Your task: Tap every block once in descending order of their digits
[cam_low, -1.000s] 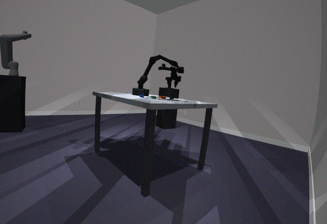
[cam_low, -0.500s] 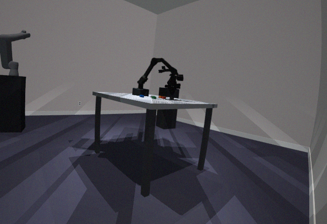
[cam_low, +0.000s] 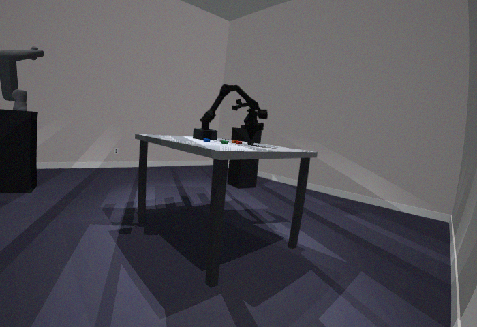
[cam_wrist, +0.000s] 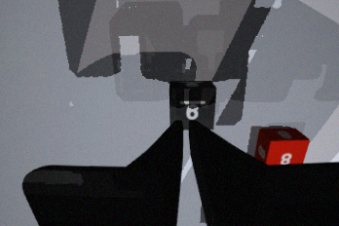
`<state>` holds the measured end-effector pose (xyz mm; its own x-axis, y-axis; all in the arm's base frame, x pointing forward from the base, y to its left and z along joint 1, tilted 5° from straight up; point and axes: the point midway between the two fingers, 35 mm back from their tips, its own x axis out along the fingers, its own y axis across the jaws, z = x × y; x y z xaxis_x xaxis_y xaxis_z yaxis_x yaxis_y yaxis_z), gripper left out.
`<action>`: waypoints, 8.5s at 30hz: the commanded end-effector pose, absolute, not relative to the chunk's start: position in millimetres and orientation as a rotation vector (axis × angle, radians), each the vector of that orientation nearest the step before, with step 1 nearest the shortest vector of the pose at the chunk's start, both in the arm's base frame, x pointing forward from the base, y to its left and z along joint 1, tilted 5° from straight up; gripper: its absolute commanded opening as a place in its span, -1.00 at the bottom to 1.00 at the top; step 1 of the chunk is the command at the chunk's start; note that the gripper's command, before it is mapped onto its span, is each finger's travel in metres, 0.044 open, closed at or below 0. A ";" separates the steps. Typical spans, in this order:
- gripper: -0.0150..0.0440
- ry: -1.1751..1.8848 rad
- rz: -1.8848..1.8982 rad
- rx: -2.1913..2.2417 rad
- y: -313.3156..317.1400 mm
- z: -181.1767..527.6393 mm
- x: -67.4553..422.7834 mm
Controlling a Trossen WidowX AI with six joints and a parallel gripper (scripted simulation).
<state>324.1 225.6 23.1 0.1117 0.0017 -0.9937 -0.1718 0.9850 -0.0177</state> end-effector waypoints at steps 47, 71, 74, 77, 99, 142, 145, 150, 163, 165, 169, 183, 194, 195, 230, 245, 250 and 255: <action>-0.42 1.469 0.116 -0.159 132.1 107.4 292.1; -0.42 1.469 0.116 -0.160 130.1 8.4 301.9; -0.42 1.469 0.116 -0.160 130.0 3.7 302.3; -0.42 1.469 0.116 -0.160 129.8 -1.0 302.6; -0.42 1.469 0.116 -0.159 132.2 104.0 292.9; -0.42 1.477 0.119 -0.157 162.4 -8.7 206.0; -0.42 1.477 0.119 -0.157 162.2 -13.1 206.2; -0.42 1.477 0.119 -0.157 162.1 -14.1 206.3; -0.42 1.476 0.119 -0.157 165.2 38.7 203.8; -0.42 1.476 0.119 -0.156 165.9 73.0 200.8; -0.42 1.477 0.119 -0.156 164.4 96.8 196.5; -0.42 1.474 0.112 -0.164 47.1 103.5 243.7; -0.42 1.473 0.110 -0.166 27.5 33.6 253.4; -0.42 1.473 0.110 -0.166 27.1 26.1 252.9; -0.42 1.472 0.109 -0.166 26.9 21.4 253.3; -0.42 1.473 0.110 -0.166 29.3 104.4 245.3; -0.42 1.474 0.107 -0.167 -10.2 106.5 256.0; -0.42 1.473 0.100 -0.170 -72.2 109.1 259.6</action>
